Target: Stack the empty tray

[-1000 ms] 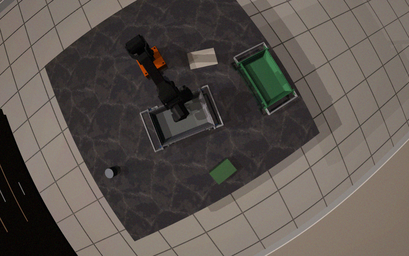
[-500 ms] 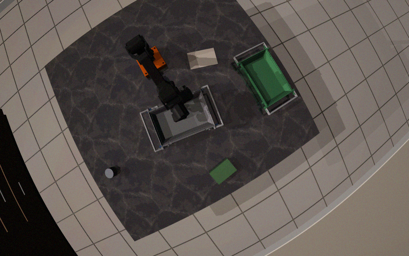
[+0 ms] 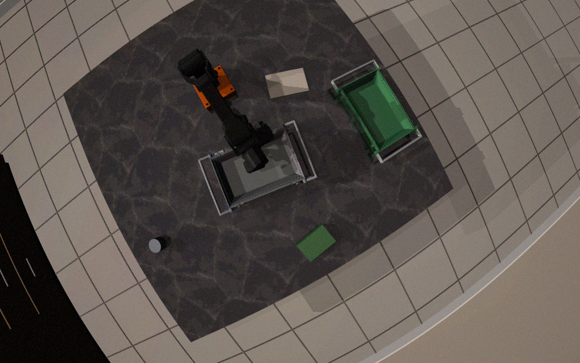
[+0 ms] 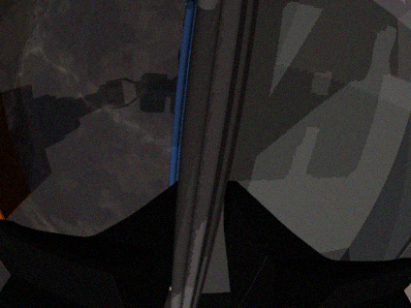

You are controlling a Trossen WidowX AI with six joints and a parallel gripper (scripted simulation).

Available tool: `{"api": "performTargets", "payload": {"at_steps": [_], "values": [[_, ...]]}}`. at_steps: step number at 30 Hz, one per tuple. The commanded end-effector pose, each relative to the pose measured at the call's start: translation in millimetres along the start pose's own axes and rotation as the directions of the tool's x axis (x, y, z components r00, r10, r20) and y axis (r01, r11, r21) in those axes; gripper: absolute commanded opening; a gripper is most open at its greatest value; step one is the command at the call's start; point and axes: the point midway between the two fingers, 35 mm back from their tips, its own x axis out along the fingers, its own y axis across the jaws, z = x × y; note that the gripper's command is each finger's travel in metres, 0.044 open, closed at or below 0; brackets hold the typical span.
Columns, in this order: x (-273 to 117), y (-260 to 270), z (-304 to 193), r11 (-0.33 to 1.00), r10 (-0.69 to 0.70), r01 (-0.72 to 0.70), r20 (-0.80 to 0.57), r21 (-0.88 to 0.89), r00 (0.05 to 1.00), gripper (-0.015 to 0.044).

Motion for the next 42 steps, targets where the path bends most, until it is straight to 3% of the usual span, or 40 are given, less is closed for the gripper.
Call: {"api": "performTargets", "payload": {"at_steps": [1, 31, 42], "values": [[8.8, 10.0, -0.8, 0.999, 0.047, -0.047, -0.002, 0.003, 0.999, 0.0], [8.8, 10.0, -0.8, 0.999, 0.047, -0.047, -0.002, 0.003, 0.999, 0.0], [8.8, 10.0, -0.8, 0.999, 0.047, -0.047, -0.002, 0.003, 0.999, 0.0161]]}}
